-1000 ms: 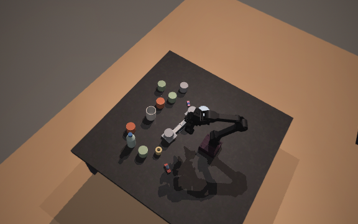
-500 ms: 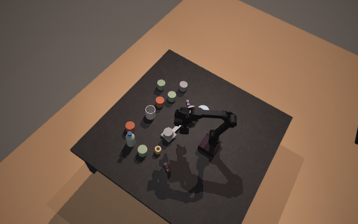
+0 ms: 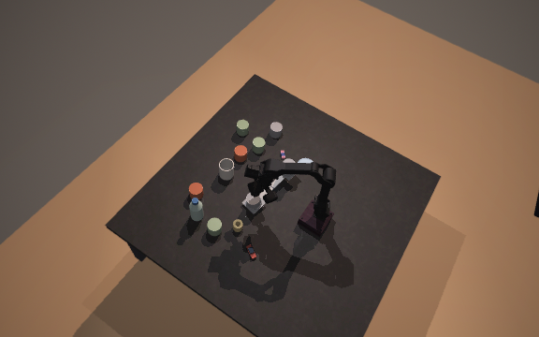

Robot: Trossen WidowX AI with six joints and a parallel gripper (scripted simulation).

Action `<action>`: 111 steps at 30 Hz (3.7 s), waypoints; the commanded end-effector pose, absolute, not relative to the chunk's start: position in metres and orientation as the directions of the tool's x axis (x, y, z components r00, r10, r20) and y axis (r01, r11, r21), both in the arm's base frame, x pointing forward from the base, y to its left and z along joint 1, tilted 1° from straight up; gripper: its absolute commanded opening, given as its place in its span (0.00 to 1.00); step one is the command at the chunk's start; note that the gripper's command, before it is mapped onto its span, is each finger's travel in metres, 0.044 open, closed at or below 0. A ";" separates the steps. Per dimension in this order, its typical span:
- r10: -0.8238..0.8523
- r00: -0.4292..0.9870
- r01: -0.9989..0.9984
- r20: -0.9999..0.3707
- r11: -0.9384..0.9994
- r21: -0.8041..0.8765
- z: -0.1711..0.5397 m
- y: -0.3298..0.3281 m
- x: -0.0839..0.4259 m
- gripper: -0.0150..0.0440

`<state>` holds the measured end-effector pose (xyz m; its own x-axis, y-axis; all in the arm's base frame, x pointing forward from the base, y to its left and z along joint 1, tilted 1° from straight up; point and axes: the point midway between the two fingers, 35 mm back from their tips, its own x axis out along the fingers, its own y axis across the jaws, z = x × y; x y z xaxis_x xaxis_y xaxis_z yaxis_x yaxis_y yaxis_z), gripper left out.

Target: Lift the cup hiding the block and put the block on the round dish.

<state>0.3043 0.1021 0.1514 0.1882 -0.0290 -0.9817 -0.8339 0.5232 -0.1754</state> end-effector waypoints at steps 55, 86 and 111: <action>0.021 0.033 -0.964 -0.999 0.264 -0.026 0.041 0.118 0.335 1.00; 0.021 0.033 -0.964 -0.999 0.264 -0.026 0.050 0.119 0.337 0.25; 0.021 0.033 -0.964 -0.999 0.264 -0.026 0.081 0.119 0.340 0.25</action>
